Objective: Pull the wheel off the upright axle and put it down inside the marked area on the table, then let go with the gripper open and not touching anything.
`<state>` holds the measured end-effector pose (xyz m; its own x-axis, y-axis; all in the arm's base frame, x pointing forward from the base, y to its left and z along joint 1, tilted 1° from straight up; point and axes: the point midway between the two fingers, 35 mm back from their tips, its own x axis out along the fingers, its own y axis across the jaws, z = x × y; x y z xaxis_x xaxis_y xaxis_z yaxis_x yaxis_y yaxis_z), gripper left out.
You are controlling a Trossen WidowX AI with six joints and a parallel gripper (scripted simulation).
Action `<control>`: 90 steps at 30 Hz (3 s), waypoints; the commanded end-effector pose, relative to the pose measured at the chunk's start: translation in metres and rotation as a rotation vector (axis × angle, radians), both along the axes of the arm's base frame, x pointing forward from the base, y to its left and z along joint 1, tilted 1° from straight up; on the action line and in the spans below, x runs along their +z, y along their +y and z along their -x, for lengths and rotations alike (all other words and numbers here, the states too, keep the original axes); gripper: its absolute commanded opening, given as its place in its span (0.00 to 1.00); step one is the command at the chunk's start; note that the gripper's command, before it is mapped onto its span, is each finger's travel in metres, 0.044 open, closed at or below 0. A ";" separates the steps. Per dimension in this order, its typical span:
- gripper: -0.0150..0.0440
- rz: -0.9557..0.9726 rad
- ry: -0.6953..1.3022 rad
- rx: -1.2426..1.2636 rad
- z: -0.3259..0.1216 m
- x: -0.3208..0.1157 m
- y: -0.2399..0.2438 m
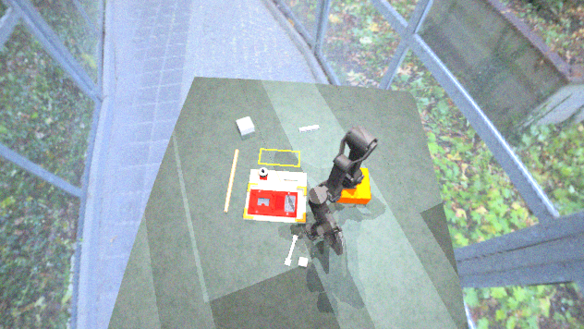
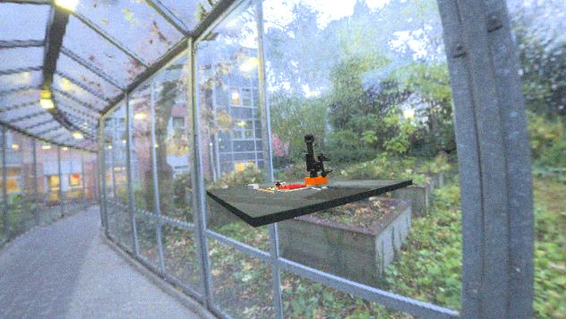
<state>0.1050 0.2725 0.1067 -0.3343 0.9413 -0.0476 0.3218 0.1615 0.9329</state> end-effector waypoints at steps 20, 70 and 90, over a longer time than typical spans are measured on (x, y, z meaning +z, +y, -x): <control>0.76 0.434 -0.368 -0.582 -0.222 -0.041 -0.040; 0.76 1.475 -0.492 -0.087 -0.252 -0.004 -0.327; 0.76 1.476 -0.492 -0.087 -0.256 -0.077 -0.338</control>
